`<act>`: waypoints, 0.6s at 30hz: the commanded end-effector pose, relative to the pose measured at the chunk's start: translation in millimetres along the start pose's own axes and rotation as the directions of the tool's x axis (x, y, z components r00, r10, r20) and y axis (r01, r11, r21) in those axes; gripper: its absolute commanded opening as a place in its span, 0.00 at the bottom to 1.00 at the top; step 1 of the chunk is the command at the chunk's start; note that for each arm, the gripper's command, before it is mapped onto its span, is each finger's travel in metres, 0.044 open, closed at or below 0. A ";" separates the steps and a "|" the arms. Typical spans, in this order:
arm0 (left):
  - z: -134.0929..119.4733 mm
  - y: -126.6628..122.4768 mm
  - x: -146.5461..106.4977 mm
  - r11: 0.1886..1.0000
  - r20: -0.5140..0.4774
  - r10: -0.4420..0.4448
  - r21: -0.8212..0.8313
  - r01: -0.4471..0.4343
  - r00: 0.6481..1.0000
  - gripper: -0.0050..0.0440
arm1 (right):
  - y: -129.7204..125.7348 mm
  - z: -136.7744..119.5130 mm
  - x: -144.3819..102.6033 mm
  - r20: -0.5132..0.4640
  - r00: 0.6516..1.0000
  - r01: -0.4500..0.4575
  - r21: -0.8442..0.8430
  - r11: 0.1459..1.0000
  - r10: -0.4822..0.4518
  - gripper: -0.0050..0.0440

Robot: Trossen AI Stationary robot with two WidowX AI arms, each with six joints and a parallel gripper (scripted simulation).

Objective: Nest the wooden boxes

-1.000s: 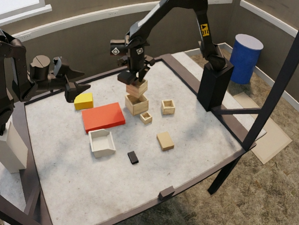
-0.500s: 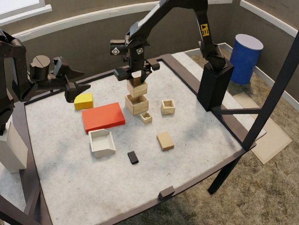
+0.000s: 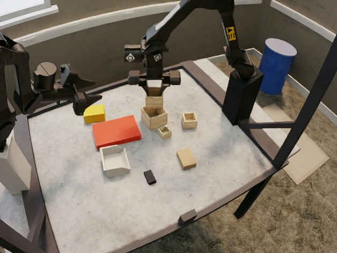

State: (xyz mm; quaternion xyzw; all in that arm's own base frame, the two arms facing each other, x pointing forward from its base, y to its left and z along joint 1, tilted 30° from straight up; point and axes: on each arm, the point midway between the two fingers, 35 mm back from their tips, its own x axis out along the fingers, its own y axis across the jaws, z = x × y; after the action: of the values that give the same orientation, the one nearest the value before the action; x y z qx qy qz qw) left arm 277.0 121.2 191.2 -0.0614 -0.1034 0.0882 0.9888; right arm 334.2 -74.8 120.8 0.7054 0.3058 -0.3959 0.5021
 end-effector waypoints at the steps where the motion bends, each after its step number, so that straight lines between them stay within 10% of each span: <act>1: 0.6 0.9 0.0 1.000 0.002 0.001 -0.002 -0.001 1.000 0.92 | 5.5 -1.8 -6.6 0.001 1.000 -0.025 0.156 0.987 0.025 0.68; 18: 0.6 0.9 0.0 1.000 0.002 0.001 -0.002 -0.001 1.000 0.92 | 5.5 -1.8 -6.6 0.001 1.000 -0.020 0.629 0.777 0.025 0.68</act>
State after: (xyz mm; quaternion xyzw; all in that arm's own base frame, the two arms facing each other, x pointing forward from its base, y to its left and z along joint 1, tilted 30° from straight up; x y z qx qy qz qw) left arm 277.0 121.2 191.2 -0.0614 -0.1034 0.0882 0.9888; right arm 334.2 -74.8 120.8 0.8165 0.1848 -0.4648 0.2882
